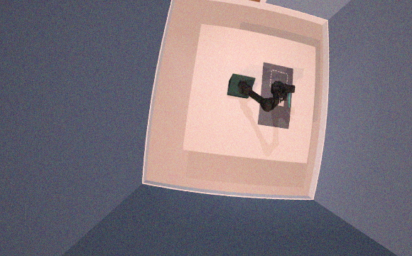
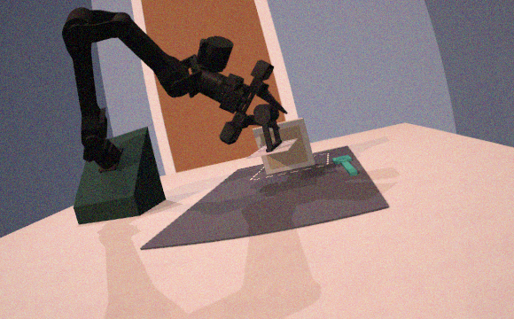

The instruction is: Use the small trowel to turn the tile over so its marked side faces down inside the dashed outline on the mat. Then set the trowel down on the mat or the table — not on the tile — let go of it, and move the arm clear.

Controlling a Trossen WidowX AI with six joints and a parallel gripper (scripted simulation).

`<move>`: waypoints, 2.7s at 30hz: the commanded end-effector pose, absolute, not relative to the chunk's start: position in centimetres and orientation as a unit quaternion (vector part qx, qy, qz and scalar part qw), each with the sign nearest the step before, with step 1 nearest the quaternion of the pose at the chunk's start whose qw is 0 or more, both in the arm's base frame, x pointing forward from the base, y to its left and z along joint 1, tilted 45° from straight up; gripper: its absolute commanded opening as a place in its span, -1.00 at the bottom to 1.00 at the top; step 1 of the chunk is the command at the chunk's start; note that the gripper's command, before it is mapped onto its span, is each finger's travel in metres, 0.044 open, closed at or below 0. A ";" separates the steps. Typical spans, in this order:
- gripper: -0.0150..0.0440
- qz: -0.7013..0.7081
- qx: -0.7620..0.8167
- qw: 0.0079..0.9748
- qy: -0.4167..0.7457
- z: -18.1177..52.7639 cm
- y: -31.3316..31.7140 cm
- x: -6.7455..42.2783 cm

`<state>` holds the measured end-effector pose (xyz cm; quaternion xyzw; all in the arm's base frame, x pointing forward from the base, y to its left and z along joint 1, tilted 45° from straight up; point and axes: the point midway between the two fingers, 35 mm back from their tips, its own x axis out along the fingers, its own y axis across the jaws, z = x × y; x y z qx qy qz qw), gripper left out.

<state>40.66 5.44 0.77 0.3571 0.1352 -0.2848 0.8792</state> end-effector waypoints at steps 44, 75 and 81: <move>-0.49 -0.277 0.362 0.880 0.133 -5.7 7.8 41.0; -0.49 -0.277 0.361 0.880 0.133 5.3 5.2 40.7; -0.49 -0.277 0.361 0.880 0.133 5.3 5.2 40.7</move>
